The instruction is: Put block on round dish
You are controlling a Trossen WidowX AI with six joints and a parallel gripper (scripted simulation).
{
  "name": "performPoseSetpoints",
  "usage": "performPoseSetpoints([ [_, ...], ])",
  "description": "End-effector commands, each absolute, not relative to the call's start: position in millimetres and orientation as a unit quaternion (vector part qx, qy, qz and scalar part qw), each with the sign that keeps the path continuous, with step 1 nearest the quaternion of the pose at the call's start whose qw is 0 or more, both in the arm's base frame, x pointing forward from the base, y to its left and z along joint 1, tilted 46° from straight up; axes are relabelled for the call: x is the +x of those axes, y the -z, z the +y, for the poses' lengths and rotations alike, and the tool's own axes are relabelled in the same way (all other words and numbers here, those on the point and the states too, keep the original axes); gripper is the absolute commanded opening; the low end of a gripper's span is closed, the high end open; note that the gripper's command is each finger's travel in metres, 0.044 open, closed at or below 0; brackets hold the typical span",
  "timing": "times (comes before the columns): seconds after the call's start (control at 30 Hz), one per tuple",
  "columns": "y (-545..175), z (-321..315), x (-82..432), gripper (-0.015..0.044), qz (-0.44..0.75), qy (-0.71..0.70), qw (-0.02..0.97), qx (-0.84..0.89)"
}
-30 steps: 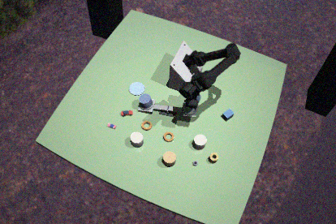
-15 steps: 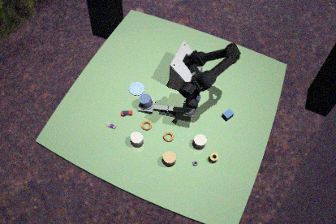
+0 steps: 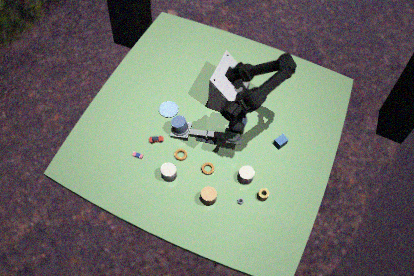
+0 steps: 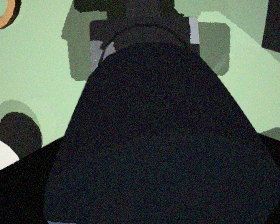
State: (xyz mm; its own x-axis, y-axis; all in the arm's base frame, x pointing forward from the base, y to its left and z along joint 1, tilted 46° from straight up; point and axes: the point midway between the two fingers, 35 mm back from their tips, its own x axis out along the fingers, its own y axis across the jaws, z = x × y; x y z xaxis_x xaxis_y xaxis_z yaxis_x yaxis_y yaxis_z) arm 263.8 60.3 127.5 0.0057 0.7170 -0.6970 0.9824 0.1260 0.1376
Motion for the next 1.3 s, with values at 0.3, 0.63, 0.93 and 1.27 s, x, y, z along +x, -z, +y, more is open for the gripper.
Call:
performPoseSetpoints([
  [0.3, -129.8, 128.7, 254.2, 0.0, 0.672, 0.212, 0.34, 0.623],
  [0.63, -140.8, 193.3, 228.3, 0.0, 0.675, 0.198, 0.328, 0.631],
  [0.93, -127.7, 212.4, 226.9, 0.0, 0.676, 0.196, 0.326, 0.632],
  [1.27, -113.3, 227.9, 226.2, 0.0, 0.676, 0.196, 0.325, 0.632],
])
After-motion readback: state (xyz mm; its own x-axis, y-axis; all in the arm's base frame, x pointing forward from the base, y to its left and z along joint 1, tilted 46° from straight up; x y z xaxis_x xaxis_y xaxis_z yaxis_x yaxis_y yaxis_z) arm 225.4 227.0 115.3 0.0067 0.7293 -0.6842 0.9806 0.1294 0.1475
